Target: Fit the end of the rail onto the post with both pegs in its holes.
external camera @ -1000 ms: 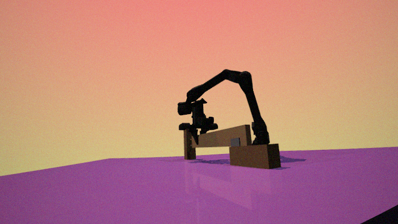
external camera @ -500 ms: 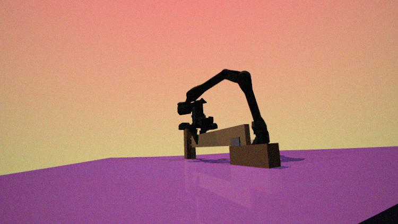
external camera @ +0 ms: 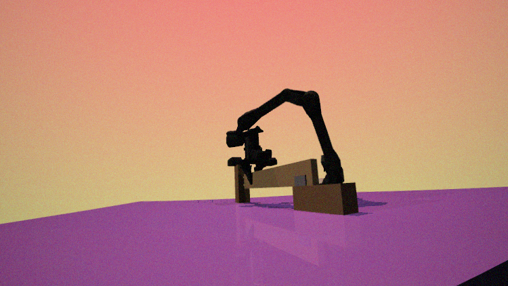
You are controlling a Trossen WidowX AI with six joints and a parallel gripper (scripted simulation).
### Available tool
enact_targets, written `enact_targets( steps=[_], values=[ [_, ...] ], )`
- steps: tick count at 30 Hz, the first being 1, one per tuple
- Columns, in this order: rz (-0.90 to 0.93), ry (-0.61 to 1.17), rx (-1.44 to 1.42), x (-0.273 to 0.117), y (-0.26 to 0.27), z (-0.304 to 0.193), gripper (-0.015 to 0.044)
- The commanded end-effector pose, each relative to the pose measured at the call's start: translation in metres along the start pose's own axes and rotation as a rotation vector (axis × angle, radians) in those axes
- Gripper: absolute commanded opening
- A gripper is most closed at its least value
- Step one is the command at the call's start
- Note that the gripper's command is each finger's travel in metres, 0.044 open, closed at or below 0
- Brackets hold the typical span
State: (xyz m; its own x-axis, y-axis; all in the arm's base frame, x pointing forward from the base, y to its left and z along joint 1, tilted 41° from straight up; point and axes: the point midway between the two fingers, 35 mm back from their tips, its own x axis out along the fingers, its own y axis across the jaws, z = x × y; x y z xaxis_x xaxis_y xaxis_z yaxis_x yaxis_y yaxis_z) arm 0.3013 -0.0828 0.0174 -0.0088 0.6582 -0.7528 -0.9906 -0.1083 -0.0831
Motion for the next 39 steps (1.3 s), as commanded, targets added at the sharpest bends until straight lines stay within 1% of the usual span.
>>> enact_targets(
  steps=[1, 39],
  values=[
    [-0.005, 0.007, -0.002, -0.003, -0.001, -0.004, 0.0000],
    [-0.005, 0.008, -0.002, -0.003, -0.001, -0.015, 0.0000]
  ],
)
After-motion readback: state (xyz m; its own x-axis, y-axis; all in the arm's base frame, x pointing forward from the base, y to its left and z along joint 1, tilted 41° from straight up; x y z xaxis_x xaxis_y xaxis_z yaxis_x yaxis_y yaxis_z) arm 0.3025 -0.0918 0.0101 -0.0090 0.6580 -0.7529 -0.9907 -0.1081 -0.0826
